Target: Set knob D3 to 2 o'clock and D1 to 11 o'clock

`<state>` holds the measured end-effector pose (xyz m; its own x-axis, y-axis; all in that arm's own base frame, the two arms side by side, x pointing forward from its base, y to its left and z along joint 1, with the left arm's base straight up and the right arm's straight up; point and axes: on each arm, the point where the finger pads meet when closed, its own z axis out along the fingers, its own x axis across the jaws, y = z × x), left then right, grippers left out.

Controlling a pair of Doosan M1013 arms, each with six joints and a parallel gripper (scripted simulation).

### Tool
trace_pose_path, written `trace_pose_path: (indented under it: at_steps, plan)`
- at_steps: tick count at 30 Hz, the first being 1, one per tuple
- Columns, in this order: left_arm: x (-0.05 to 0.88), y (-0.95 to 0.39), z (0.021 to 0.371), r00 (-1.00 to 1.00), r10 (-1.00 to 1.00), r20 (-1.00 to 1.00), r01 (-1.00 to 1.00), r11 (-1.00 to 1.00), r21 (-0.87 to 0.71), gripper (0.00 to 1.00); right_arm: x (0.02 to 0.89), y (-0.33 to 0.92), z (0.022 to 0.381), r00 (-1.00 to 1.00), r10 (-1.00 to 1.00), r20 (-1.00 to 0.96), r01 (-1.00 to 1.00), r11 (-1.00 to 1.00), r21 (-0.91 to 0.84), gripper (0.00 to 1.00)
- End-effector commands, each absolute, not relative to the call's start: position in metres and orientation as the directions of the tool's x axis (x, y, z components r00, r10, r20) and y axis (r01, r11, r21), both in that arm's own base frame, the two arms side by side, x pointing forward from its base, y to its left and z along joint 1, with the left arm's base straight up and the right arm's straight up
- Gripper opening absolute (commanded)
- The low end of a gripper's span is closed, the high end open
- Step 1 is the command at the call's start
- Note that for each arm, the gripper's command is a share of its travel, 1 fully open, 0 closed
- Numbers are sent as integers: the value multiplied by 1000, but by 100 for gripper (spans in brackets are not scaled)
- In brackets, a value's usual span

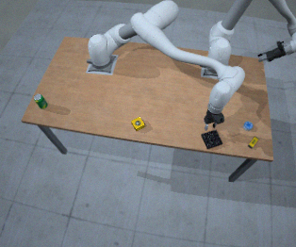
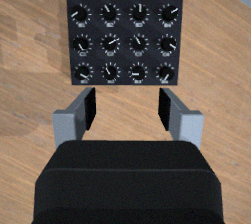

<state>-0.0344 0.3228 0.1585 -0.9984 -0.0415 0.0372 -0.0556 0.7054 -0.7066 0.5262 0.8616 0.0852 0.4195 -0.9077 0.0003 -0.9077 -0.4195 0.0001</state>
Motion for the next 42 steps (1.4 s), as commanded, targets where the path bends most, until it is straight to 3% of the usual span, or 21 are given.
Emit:
trace_pose_path:
  at_steps: [1, 28, 42]
  plan:
    - [-34, 323, 159, -998, -41, 38, -56, 706, -706, 100, 526, 862, 87, 419, -908, -1, -908, -419, -1, 100]
    - [-34, 323, 159, -998, -41, 38, -56, 706, -706, 100, 526, 863, 87, 433, -901, -1, -901, -433, -1, 100]
    - [-34, 323, 159, -998, -41, 38, -56, 706, -706, 100, 529, 884, 94, 815, -579, 0, -579, -815, -2, 100]
